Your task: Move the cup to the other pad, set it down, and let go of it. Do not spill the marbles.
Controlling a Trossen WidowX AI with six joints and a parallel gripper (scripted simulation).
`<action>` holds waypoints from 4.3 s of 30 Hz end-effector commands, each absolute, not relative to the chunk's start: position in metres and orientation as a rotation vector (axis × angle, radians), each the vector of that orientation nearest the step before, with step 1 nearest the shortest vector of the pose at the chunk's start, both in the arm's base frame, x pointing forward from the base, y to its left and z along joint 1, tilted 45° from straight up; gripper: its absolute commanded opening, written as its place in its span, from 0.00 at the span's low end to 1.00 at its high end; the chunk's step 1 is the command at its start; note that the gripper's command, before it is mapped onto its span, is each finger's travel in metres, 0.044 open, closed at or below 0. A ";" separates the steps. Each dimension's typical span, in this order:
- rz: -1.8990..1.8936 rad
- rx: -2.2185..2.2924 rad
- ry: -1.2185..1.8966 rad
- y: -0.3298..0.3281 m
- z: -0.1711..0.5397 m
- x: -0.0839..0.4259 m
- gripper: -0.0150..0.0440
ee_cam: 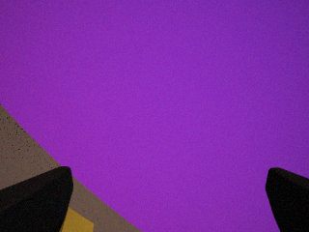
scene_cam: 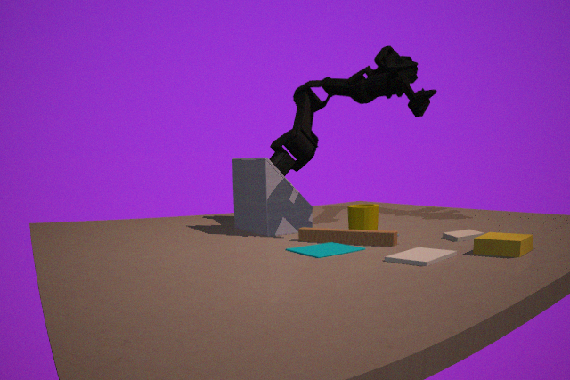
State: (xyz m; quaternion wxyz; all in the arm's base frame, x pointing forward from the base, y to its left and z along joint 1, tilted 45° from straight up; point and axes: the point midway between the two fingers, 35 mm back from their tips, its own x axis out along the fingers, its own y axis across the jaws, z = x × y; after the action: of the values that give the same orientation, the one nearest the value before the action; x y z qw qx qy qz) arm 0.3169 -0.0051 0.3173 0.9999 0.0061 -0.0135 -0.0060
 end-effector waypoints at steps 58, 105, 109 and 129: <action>-0.219 1.402 1.731 0.079 0.035 0.223 0.54; -0.205 1.399 1.723 0.103 0.016 0.223 0.33; -0.205 1.399 1.723 0.103 0.016 0.223 0.29; -0.216 1.400 1.729 0.072 0.040 0.222 0.25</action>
State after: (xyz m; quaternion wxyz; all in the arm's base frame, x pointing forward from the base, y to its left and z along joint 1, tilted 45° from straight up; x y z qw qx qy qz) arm 0.2195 0.0804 0.0312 0.4297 0.5644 0.6990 -0.0909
